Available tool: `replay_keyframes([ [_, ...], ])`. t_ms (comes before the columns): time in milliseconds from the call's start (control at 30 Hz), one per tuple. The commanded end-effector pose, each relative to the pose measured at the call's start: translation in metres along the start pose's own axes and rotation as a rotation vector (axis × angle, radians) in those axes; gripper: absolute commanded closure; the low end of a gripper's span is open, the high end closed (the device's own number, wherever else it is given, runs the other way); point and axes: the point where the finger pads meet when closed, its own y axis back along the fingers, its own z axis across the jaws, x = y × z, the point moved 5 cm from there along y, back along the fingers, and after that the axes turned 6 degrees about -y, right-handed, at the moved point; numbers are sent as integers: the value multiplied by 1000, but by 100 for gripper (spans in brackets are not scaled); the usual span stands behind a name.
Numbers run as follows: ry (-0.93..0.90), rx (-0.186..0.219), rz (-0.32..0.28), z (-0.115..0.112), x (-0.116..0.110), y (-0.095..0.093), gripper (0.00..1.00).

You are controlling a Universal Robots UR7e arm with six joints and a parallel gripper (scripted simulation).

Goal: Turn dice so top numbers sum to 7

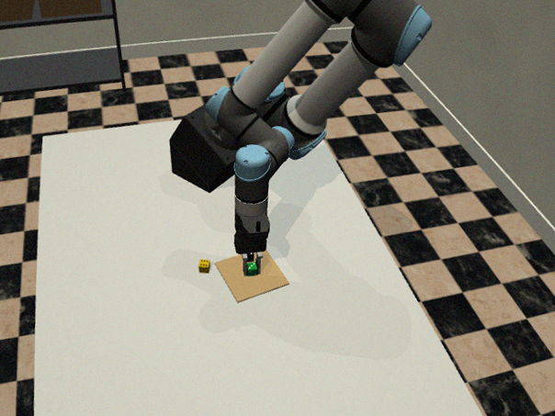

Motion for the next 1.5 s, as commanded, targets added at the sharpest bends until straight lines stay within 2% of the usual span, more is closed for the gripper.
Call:
replay_keyframes([
  [0, 0, 0, 1, 0, 0, 0, 51],
  [700, 0, 0, 1, 0, 0, 0, 51],
  [733, 0, 0, 1, 0, 0, 0, 45],
  [867, 0, 0, 1, 0, 0, 0, 45],
  [900, 0, 0, 1, 0, 0, 0, 39],
  [967, 0, 0, 1, 0, 0, 0, 39],
  [1000, 0, 0, 1, 0, 0, 0, 33],
  [1067, 0, 0, 1, 0, 0, 0, 33],
  [1100, 0, 0, 1, 0, 0, 0, 27],
  [1167, 0, 0, 1, 0, 0, 0, 27],
  [1200, 0, 0, 1, 0, 0, 0, 21],
  [1467, 0, 0, 1, 0, 0, 0, 21],
])
